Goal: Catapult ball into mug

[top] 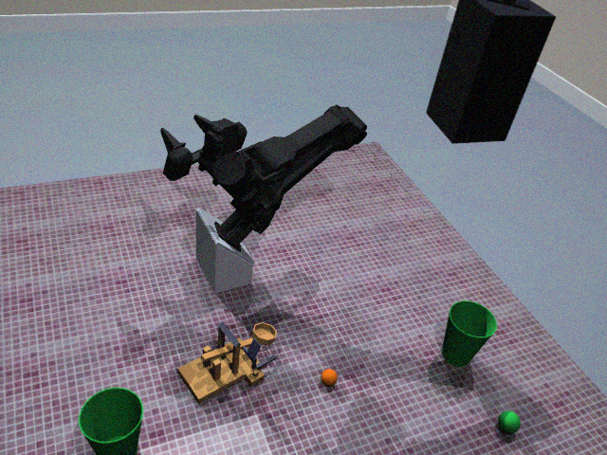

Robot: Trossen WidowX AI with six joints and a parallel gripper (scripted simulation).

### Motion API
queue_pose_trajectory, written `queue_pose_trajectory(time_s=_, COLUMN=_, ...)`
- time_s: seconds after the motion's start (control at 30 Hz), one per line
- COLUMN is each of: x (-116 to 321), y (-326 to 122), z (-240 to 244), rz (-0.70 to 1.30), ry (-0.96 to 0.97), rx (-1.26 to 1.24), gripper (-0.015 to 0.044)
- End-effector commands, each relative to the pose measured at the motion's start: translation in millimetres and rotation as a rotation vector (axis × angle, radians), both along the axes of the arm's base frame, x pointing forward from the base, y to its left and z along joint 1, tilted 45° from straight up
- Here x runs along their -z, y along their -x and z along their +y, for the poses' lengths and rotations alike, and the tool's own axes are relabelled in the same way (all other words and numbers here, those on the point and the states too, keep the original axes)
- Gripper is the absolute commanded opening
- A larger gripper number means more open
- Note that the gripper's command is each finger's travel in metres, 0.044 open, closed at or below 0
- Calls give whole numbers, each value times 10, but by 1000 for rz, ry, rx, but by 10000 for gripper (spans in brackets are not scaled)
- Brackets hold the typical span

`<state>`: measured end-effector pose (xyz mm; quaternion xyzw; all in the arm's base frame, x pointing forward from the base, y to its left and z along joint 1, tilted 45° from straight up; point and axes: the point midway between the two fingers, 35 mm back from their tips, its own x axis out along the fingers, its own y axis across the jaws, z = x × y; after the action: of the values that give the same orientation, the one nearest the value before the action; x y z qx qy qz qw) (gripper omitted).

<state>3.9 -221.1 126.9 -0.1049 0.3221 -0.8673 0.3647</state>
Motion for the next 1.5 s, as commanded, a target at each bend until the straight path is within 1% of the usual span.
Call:
queue_pose_trajectory(time_s=0.0, x=6, y=-6, z=-4, rz=-2, ry=-5, rx=-2, gripper=426)
queue_pose_trajectory(time_s=0.03, x=25, y=-26, z=-16, rz=-8, ry=-20, rx=-8, gripper=440)
queue_pose_trajectory(time_s=0.37, x=422, y=-439, z=-158, rz=-115, ry=-322, rx=-112, gripper=440)
queue_pose_trajectory(time_s=0.7, x=838, y=-894, z=-111, rz=-220, ry=-641, rx=-189, gripper=440)
queue_pose_trajectory(time_s=1.07, x=1247, y=-1410, z=137, rz=-333, ry=-997, rx=-234, gripper=440)
queue_pose_trajectory(time_s=1.47, x=1584, y=-1929, z=590, rz=-463, ry=-1384, rx=-224, gripper=440)
